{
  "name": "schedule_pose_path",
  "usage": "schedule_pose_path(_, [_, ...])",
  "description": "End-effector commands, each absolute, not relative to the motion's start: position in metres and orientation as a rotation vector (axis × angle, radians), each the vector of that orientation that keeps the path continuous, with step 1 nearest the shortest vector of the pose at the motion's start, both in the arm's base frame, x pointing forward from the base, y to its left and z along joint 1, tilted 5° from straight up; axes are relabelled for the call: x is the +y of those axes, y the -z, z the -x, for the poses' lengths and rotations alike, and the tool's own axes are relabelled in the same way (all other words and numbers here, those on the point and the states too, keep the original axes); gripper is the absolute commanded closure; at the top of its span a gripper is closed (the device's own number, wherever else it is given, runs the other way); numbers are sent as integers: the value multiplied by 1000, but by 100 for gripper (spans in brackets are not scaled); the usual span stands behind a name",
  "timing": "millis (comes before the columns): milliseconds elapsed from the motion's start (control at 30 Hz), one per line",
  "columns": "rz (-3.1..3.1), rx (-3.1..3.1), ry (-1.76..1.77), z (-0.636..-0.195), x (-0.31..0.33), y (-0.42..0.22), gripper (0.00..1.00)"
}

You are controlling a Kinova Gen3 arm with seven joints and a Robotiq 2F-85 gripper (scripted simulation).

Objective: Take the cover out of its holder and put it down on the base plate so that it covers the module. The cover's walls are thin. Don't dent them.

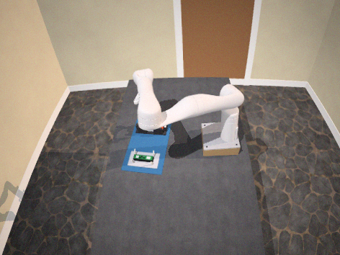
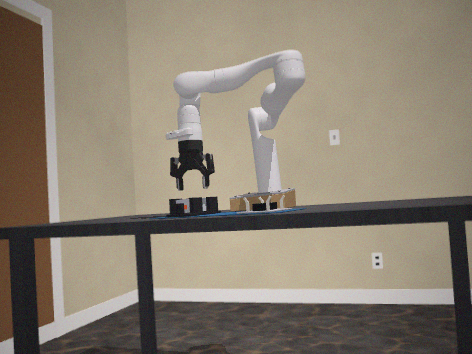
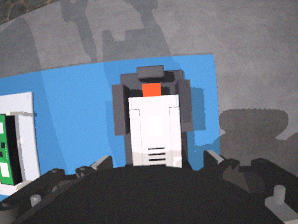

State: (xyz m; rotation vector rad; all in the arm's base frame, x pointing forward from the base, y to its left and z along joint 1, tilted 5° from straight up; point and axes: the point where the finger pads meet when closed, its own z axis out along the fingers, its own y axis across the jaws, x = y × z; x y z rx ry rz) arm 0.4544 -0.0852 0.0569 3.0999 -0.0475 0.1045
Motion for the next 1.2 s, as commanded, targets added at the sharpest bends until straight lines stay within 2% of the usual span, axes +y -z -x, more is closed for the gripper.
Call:
schedule_pose_path(0, [-3100,-48,-107,-455,-85,-58,0])
schedule_pose_path(500, [-3100,-48,-107,-455,-85,-58,0])
schedule_pose_path(833, [-3103,-51,-113,-461,-84,-8,0])
schedule_pose_path(1167, [-3107,-56,-113,-461,-82,-9,0])
